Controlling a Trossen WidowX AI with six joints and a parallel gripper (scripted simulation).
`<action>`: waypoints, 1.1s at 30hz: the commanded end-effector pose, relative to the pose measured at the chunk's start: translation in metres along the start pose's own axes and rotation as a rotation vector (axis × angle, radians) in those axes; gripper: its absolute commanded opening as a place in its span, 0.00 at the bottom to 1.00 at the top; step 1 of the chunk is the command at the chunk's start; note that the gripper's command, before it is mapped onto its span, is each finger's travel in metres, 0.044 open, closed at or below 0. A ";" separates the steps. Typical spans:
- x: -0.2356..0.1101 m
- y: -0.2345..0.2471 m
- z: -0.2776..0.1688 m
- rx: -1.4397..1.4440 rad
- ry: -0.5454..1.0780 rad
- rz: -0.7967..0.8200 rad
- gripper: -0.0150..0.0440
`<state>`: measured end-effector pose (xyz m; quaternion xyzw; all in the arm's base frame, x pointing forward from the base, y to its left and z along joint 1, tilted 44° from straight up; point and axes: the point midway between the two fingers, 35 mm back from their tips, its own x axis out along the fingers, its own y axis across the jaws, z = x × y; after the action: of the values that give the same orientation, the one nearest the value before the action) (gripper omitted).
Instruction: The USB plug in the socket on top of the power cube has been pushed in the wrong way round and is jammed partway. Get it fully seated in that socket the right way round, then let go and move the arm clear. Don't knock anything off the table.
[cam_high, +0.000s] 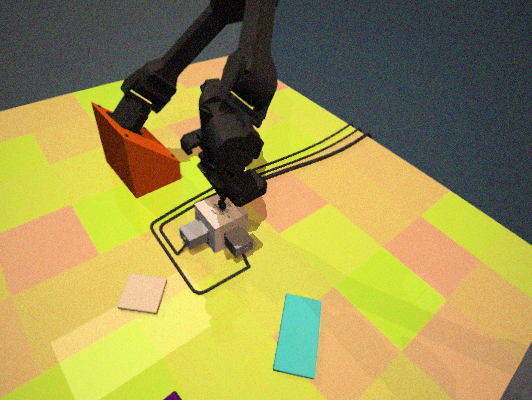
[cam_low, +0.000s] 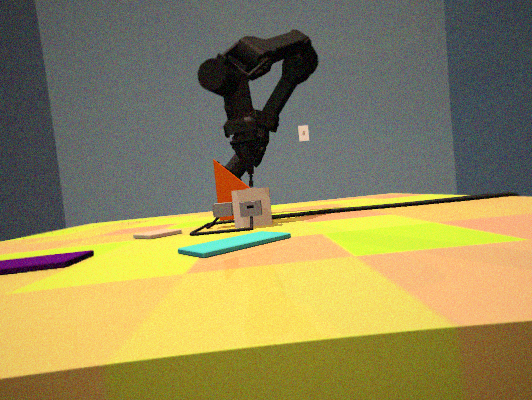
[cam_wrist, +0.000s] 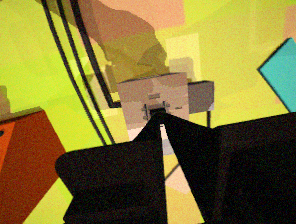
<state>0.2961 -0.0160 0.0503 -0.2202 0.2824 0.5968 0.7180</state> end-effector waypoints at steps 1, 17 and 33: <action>0.001 0.001 0.000 0.008 -0.004 0.001 0.25; 0.003 0.001 0.000 0.008 -0.004 0.001 0.25; 0.005 0.001 0.000 0.008 -0.004 0.001 0.25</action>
<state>0.2963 -0.0139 0.0480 -0.2191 0.2832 0.5964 0.7184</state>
